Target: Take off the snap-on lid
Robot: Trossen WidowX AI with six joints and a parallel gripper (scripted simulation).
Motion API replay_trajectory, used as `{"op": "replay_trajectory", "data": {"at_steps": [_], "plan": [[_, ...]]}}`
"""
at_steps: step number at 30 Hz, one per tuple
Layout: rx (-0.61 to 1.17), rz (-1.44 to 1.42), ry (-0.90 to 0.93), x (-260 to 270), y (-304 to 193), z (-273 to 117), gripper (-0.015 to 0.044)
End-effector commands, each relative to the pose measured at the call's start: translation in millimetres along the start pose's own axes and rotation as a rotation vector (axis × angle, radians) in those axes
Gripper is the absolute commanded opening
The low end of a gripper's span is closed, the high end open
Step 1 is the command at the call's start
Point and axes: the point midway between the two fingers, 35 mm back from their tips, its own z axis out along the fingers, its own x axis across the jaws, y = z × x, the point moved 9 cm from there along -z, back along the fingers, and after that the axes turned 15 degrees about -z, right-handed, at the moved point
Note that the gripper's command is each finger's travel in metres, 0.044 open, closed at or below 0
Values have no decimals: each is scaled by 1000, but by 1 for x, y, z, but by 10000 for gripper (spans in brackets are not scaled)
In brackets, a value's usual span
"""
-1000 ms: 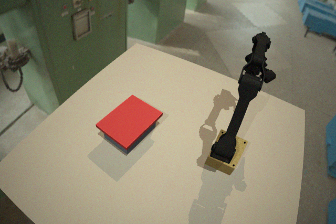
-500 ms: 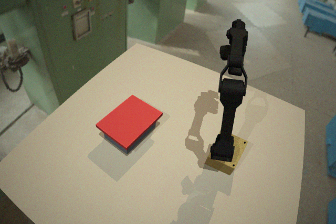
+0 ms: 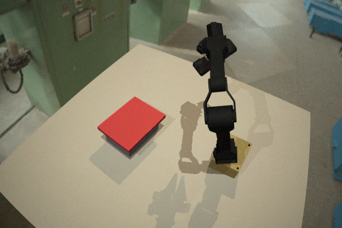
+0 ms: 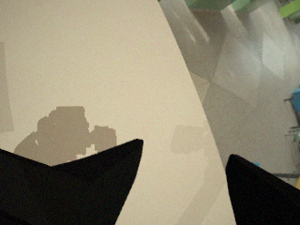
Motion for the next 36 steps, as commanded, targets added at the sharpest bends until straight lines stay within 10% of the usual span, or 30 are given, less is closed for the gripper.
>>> {"op": "replay_trajectory", "data": {"at_steps": [1,16,36], "plan": [[-134,293,64,51,13,-21,235],[-274,977,472,178,6,-64,235],[45,1481,965,269,-44,-81,235]]}}
